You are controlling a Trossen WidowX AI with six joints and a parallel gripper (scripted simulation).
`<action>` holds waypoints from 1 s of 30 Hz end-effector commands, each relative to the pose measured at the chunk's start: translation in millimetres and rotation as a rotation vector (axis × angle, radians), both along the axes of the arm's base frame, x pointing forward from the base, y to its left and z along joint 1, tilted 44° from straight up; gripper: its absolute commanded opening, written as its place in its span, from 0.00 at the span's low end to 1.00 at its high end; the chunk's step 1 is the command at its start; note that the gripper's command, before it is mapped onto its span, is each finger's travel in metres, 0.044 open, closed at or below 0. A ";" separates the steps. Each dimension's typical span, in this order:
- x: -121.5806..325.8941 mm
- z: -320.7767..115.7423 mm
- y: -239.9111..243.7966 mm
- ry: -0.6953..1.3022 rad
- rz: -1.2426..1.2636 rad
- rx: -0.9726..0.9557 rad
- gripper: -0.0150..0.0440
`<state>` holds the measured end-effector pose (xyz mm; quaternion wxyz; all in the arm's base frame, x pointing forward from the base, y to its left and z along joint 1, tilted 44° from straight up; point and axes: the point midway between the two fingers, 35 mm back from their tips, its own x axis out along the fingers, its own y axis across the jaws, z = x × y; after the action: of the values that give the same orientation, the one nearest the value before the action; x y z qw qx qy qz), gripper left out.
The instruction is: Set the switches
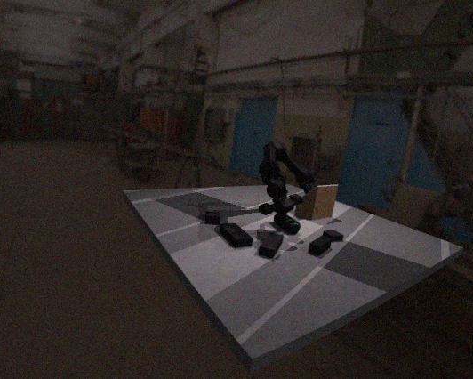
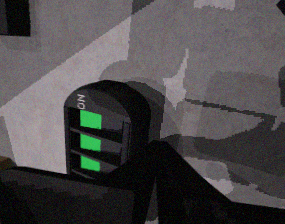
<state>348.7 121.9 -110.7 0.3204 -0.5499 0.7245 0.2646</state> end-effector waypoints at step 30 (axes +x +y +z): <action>3.3 -34.7 -32.6 0.006 0.008 -0.007 0.25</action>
<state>352.1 90.9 -143.8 0.3172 -0.5505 0.7255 0.2647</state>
